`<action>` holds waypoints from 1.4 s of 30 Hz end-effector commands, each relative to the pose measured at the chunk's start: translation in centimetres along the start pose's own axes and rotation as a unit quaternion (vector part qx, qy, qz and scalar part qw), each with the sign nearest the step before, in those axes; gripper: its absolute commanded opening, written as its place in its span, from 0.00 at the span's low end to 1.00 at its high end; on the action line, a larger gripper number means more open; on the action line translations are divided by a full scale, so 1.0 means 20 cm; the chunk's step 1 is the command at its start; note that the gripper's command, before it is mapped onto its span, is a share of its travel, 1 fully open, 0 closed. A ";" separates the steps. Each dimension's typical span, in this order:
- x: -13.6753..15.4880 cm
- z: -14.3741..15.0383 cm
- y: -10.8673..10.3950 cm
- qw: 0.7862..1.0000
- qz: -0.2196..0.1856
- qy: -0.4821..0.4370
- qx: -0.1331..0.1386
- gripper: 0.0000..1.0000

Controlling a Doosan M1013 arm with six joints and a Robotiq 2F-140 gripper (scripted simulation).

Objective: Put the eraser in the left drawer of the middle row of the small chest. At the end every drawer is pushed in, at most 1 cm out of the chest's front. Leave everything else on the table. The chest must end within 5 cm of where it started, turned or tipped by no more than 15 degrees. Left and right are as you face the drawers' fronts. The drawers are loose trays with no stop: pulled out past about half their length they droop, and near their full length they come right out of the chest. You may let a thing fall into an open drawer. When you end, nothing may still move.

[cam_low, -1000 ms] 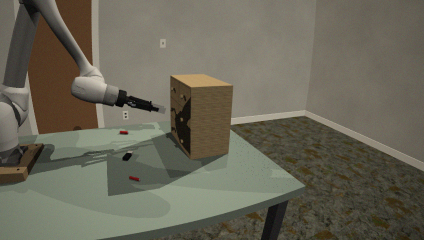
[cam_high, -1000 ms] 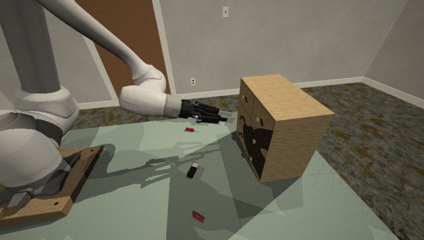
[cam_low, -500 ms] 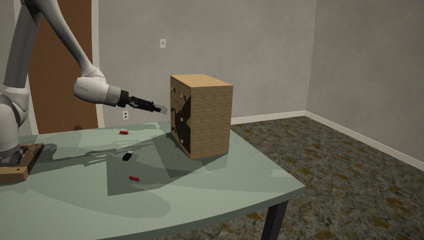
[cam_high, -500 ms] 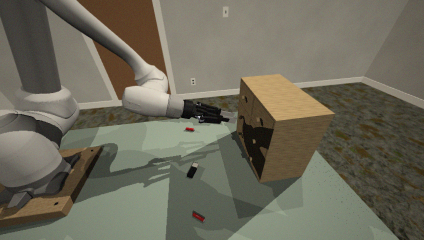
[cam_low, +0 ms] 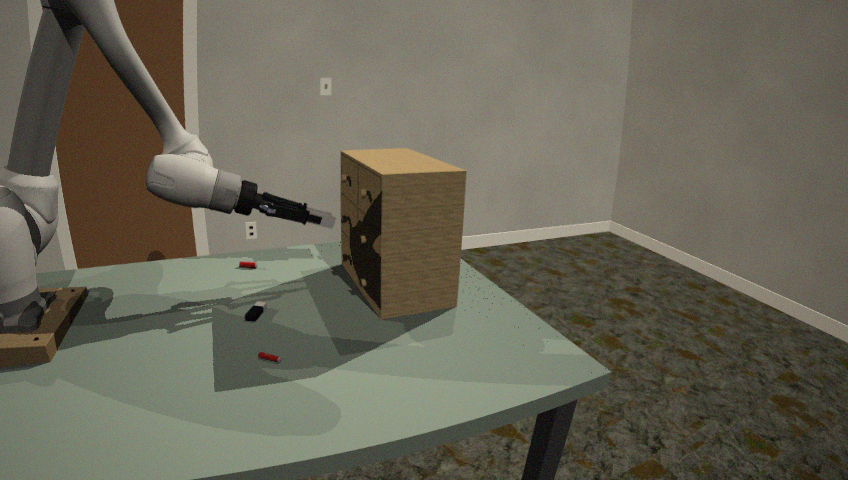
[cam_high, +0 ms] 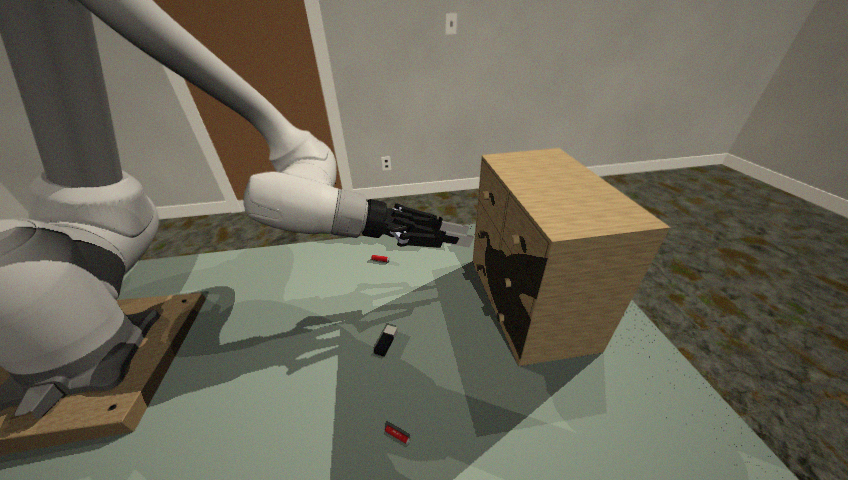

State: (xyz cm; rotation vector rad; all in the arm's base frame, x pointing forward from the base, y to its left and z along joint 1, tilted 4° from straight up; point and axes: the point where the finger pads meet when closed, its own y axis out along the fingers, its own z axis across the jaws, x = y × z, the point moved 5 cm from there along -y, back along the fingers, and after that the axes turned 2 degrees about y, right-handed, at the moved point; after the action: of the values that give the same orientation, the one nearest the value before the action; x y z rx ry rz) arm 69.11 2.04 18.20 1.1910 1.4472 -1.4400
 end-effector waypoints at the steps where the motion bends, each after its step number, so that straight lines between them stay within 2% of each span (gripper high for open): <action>1: 0.00 0.00 0.00 1.000 0.000 0.000 0.000 0.20; 13: -0.01 0.00 0.03 1.000 0.000 0.000 0.000 0.20; 28: -0.05 0.00 0.14 1.000 0.000 0.000 0.000 0.20; 42: -0.06 0.00 0.16 1.000 0.000 0.000 0.000 0.20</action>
State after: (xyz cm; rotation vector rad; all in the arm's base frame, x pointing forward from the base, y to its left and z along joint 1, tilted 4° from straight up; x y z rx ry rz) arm 72.59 1.73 18.41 1.1910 1.4472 -1.4400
